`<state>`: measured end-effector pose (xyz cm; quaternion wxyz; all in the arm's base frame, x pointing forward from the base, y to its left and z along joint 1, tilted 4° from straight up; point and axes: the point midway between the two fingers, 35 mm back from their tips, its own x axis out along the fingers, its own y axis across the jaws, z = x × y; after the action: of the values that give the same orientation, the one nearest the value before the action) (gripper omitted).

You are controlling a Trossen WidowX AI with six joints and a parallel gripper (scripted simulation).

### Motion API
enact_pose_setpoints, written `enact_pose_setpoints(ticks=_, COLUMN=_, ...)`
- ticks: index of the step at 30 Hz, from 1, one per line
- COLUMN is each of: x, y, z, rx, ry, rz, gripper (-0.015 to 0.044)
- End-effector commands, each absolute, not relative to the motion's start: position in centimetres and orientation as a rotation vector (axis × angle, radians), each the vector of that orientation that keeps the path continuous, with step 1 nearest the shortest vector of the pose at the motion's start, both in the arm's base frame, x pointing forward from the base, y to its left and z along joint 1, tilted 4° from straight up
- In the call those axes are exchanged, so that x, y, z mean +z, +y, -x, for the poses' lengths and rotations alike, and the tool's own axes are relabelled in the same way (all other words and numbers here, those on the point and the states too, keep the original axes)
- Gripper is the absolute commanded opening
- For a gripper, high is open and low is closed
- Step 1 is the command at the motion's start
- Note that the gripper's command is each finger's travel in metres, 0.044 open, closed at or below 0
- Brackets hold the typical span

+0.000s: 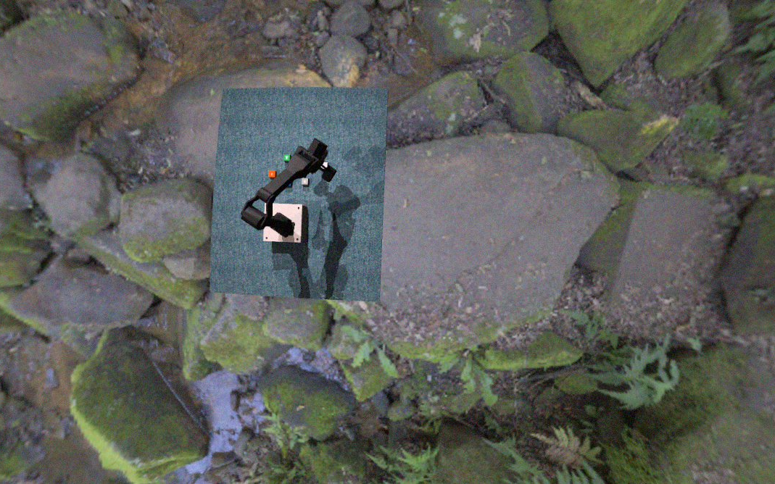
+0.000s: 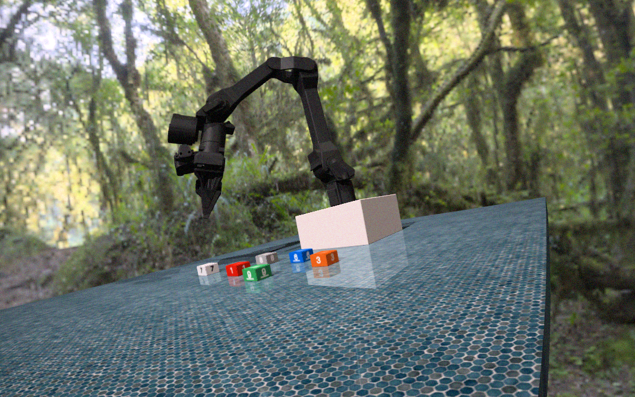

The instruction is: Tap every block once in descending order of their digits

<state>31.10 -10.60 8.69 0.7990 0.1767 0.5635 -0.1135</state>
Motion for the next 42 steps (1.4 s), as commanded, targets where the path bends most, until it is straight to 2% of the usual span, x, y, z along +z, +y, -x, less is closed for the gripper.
enact_pose_setpoints(ticks=1, x=8.0, y=-4.2, z=-27.7, rx=-0.056, ry=1.443, rz=-0.049, gripper=0.0400)
enact_pose_setpoints(ticks=5, x=8.1, y=-1.5, z=-25.4, rx=0.058, ry=1.552, rz=0.160, gripper=0.0400)
enact_pose_setpoints(ticks=34, x=8.1, y=-1.3, z=-25.3, rx=0.061, ry=1.554, rz=0.164, gripper=0.0400)
enact_pose_setpoints(ticks=42, x=7.6, y=6.4, z=-23.6, rx=0.068, ry=1.555, rz=0.157, gripper=0.0400)
